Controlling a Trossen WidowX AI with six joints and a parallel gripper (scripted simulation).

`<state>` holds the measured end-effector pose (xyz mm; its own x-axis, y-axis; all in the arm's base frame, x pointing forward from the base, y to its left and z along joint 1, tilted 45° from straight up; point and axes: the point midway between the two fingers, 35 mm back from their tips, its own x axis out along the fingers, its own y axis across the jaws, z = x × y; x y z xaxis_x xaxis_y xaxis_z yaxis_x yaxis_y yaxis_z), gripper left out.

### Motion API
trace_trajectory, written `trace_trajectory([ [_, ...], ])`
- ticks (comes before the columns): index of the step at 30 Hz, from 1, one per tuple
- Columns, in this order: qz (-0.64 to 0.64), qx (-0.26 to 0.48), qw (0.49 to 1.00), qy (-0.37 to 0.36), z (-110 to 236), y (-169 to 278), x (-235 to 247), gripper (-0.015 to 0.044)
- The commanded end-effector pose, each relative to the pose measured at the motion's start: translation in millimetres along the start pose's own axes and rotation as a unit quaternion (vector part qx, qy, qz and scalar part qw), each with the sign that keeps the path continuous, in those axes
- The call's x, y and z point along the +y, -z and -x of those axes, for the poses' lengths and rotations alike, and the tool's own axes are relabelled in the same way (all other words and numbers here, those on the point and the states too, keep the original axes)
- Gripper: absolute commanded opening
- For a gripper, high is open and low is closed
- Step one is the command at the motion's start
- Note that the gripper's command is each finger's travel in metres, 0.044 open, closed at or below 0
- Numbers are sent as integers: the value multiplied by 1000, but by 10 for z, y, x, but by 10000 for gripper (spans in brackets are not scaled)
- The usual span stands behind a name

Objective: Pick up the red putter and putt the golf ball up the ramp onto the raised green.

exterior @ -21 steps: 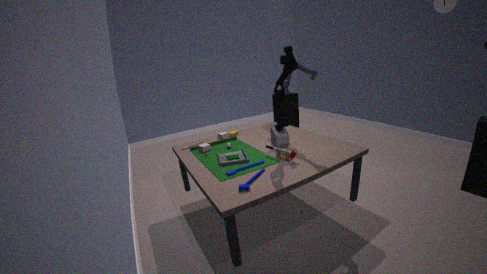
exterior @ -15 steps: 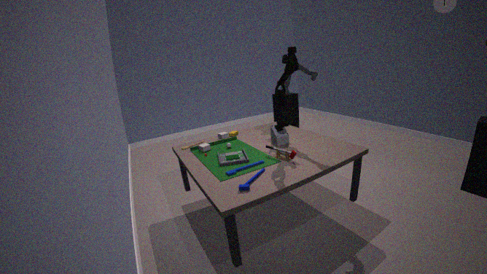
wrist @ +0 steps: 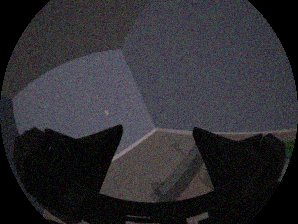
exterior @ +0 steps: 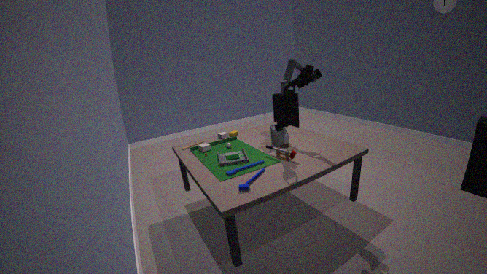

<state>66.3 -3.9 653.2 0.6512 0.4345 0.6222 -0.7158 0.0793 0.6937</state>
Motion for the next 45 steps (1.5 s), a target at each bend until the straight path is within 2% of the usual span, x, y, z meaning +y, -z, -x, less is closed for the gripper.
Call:
trace_trajectory([
  [1,133,67,988,28,-244,570,-252,440],
  [8,353,196,912,76,-540,1373,-1012,440],
  [16,514,378,765,87,-548,2053,-2170,440],
  [23,551,536,637,59,-197,2399,-3244,440],
  [31,502,670,546,-20,530,2560,-4203,440],
  [34,468,702,531,-80,917,2594,-4494,440],
  [37,439,709,537,-129,1227,2609,-4653,440],
  [42,406,677,582,-198,1675,2604,-4794,440],
  [45,403,653,604,-214,1801,2592,-4814,440],
])
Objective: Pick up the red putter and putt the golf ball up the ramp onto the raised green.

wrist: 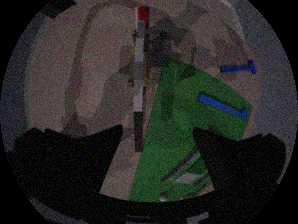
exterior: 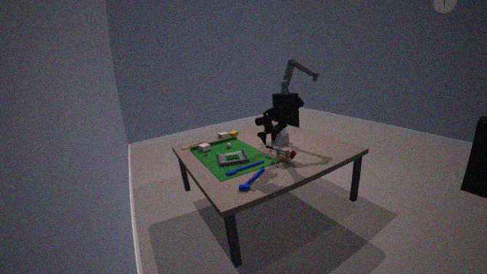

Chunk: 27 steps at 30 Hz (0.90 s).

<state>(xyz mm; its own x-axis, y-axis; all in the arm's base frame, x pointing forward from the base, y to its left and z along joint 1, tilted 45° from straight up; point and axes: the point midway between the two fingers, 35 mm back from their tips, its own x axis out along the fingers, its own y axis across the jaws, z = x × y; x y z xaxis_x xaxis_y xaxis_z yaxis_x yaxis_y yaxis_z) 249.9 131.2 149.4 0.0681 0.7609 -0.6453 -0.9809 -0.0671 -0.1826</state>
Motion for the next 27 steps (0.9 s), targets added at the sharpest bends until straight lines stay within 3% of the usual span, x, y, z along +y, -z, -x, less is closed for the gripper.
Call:
trace_trajectory([
  [1,2,-97,995,-24,-74,355,293,440],
  [10,2,-97,995,-24,-84,359,287,440],
  [27,2,-97,995,-23,-461,387,295,440],
])
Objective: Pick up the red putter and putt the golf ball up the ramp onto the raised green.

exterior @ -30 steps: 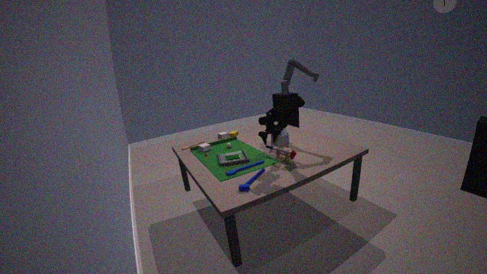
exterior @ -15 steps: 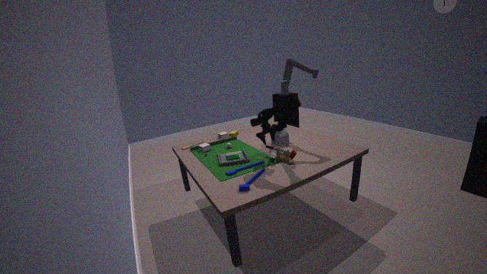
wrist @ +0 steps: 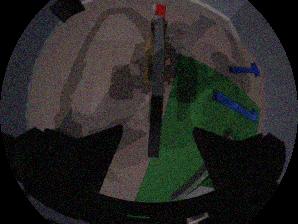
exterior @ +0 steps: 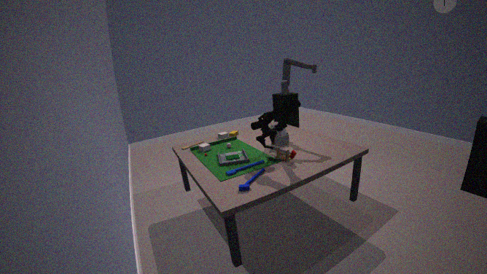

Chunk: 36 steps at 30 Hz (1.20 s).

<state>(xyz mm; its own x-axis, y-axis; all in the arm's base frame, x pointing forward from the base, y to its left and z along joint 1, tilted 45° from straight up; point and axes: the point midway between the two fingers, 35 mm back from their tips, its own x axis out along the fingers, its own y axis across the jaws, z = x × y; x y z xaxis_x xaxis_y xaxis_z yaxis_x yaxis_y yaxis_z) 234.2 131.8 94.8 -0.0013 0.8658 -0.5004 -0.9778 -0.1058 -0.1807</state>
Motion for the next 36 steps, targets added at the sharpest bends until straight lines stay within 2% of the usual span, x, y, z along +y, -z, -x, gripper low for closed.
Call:
trace_trajectory([
  [1,-9,-3,1000,-6,-153,43,41,440],
  [32,-9,-4,1000,-6,-414,107,48,440],
  [36,-1,-6,1000,-3,-396,81,25,335],
])
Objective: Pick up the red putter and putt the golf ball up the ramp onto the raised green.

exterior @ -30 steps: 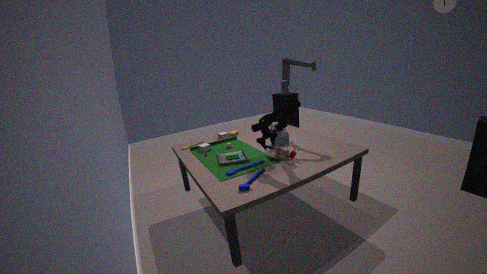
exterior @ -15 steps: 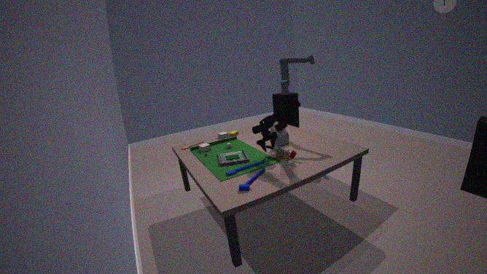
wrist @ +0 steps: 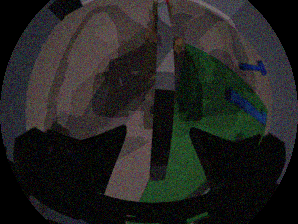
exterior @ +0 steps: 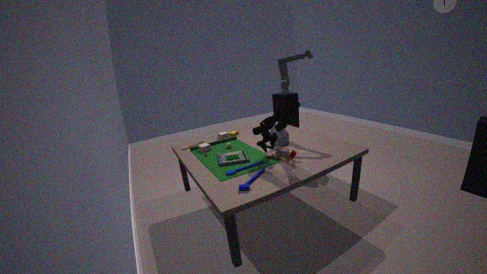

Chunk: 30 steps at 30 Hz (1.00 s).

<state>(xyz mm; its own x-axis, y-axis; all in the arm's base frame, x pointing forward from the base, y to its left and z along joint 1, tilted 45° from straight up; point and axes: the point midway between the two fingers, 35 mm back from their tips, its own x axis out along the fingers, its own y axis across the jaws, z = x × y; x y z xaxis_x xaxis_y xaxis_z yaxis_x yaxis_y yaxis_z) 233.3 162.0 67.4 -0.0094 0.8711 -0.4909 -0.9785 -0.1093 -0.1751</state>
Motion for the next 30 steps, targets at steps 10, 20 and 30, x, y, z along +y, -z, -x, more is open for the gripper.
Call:
trace_trajectory([
  [10,0,0,1000,0,2,-1,-2,72],
  [20,0,2,1000,0,37,0,-9,0],
  [30,0,11,1000,-1,389,-35,-47,0],
])
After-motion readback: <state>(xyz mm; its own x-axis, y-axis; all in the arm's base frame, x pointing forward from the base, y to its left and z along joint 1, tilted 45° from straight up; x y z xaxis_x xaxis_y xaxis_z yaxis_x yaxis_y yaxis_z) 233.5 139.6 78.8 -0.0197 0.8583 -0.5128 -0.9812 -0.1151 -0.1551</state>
